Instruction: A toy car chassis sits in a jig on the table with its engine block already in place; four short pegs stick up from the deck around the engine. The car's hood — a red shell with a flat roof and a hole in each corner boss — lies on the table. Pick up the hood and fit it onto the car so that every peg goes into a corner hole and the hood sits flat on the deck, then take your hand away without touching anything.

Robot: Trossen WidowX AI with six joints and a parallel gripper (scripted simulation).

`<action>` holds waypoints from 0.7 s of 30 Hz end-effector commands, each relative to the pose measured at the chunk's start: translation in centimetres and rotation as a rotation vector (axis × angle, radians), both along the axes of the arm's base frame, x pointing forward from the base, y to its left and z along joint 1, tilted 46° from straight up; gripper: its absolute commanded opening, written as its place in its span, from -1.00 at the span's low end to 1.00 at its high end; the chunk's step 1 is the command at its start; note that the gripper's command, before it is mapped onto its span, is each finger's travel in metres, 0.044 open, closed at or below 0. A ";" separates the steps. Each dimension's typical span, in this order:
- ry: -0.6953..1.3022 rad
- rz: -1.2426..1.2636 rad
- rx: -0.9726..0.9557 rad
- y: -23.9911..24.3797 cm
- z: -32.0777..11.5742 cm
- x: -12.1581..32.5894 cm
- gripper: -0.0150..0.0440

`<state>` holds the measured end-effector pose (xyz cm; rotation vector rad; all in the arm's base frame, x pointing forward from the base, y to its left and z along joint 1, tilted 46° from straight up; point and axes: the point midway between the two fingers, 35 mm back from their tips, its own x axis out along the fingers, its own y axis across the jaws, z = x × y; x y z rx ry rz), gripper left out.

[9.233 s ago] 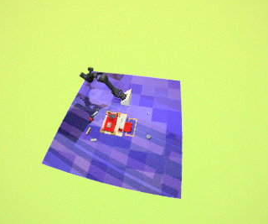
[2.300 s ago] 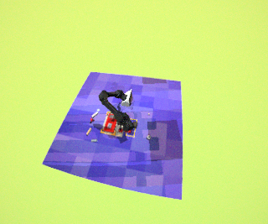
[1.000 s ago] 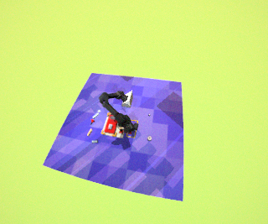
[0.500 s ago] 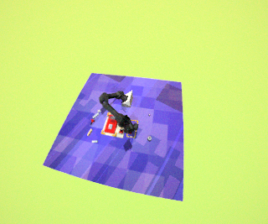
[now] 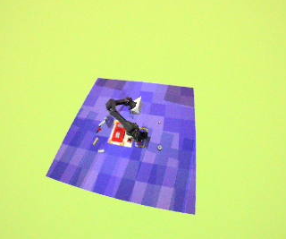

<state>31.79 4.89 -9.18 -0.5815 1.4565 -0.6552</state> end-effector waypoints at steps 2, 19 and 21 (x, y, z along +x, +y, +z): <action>-0.003 -0.003 0.003 0.4 0.4 0.0 -0.29; -0.002 -0.003 0.005 3.4 3.3 0.0 -0.49; -0.002 -0.003 0.005 3.9 3.7 0.0 -0.49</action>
